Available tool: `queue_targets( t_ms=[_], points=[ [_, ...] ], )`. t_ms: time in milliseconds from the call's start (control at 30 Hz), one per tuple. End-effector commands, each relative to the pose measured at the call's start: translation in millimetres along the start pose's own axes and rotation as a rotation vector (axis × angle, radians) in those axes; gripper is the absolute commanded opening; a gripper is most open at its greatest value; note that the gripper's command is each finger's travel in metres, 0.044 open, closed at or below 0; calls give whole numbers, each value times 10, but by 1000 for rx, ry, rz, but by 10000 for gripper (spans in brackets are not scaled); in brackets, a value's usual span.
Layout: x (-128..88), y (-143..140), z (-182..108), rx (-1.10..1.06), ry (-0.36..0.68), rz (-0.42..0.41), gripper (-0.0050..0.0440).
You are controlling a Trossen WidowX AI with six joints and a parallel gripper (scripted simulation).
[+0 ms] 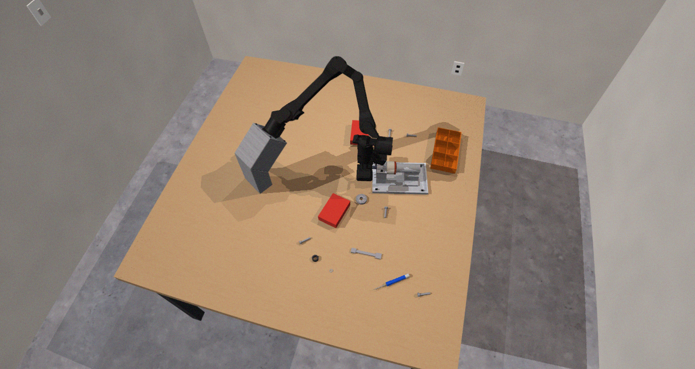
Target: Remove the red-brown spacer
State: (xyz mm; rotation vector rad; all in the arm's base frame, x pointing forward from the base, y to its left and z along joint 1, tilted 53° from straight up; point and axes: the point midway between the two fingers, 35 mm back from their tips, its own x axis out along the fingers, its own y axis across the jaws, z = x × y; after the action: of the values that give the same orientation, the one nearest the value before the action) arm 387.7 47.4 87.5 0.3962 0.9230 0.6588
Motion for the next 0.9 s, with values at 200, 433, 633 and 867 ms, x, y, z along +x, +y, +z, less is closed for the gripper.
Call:
queue_targets(
  t_ms=[200, 433, 633, 867],
  points=[
    [-1, 3, -24, -2, 3, 1, 0],
    [-1, 3, -32, -2, 3, 1, 0],
    [-1, 3, -37, -2, 3, 1, 0],
    [-1, 3, -45, -2, 3, 1, 0]
  ],
)
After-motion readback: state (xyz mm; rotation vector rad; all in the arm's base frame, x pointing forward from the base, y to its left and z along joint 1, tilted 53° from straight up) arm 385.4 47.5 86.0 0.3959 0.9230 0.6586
